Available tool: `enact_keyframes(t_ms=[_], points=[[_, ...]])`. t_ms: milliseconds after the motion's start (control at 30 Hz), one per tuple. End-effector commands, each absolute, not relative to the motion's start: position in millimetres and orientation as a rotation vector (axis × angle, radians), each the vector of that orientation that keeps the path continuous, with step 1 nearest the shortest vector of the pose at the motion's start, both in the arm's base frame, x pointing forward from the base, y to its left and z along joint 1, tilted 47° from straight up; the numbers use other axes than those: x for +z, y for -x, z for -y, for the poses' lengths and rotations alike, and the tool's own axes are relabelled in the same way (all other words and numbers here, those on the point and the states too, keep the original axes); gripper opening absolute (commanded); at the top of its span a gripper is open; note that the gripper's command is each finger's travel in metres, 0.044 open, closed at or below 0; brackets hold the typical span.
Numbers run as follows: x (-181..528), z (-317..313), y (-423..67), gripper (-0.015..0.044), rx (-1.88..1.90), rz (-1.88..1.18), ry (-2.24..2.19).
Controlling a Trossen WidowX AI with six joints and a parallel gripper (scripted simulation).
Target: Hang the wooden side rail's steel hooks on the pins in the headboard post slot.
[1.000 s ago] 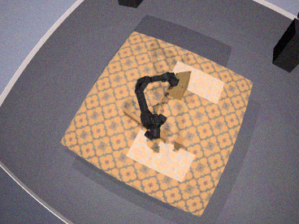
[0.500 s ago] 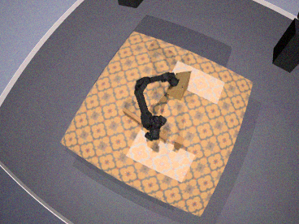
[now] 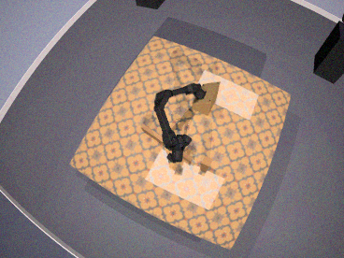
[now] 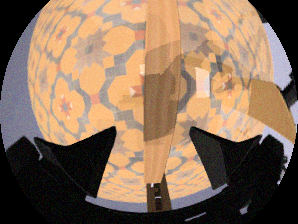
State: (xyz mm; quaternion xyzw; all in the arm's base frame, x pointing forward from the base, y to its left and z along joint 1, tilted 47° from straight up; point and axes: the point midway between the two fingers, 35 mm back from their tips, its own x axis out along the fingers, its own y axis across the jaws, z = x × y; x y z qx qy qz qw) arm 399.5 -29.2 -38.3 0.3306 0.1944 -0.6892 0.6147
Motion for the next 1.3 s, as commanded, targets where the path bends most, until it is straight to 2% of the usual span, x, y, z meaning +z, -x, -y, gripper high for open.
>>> enact_keyframes(t_ms=[0, 567, 967, 1167, 1267], points=[[-43.3, 34.2, -398.1, 0.0440, -1.587, -0.449, -0.752], [-59.9, 52.5, -396.7, 0.0440, -1.586, -0.444, -0.754], [-59.9, 52.5, -396.7, 0.0125, -1.586, -0.444, -0.754], [-59.9, 52.5, -396.7, 0.0085, -1.586, -0.444, -0.754], [-59.9, 52.5, -396.7, 0.0006, -1.586, -0.444, -0.754]])
